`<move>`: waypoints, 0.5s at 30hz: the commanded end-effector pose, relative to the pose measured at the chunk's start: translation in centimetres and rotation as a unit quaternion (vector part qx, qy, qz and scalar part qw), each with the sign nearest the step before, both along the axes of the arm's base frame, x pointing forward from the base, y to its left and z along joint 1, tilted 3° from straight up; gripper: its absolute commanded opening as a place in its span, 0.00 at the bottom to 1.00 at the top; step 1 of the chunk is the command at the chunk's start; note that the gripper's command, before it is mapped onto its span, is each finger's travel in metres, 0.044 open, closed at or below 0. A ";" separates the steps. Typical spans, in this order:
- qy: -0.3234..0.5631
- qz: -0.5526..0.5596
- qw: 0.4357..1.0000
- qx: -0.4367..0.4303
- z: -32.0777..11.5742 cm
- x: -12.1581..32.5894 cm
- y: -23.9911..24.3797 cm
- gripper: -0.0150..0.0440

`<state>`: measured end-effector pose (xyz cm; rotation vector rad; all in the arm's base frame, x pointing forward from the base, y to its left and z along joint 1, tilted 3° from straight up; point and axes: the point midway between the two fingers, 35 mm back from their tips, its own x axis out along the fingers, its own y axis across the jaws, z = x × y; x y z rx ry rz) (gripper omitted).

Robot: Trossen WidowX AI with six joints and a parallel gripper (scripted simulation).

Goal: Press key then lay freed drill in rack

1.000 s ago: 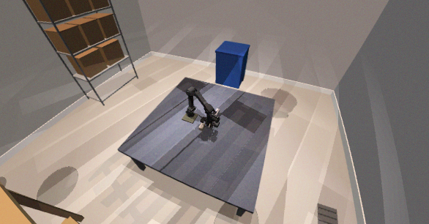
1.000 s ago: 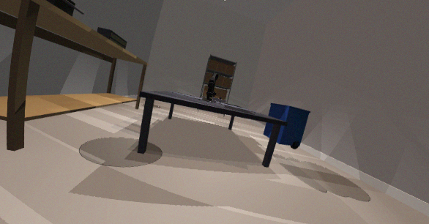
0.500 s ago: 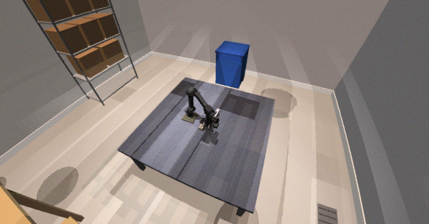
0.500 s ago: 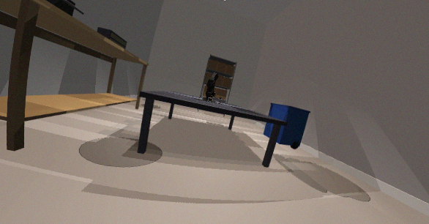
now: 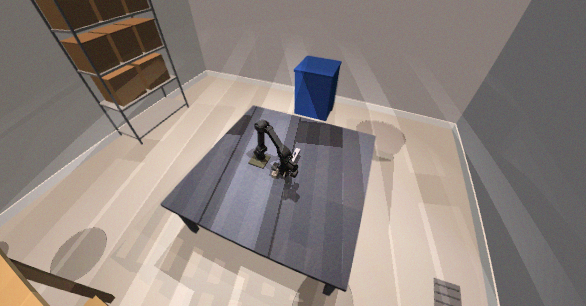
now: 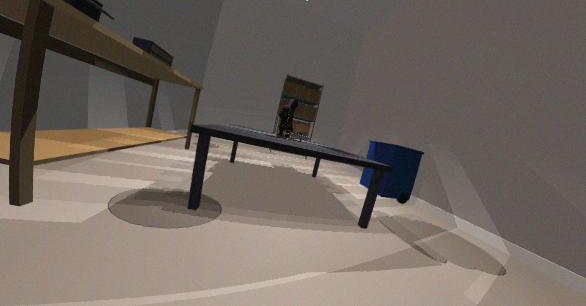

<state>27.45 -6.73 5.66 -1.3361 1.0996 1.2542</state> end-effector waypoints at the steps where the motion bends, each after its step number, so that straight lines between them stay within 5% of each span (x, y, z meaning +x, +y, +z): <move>1: -0.004 0.002 1.000 0.000 0.3 0.3 -0.7 0.25; 15: -0.004 0.002 1.000 -0.001 0.4 0.6 -2.7 0.25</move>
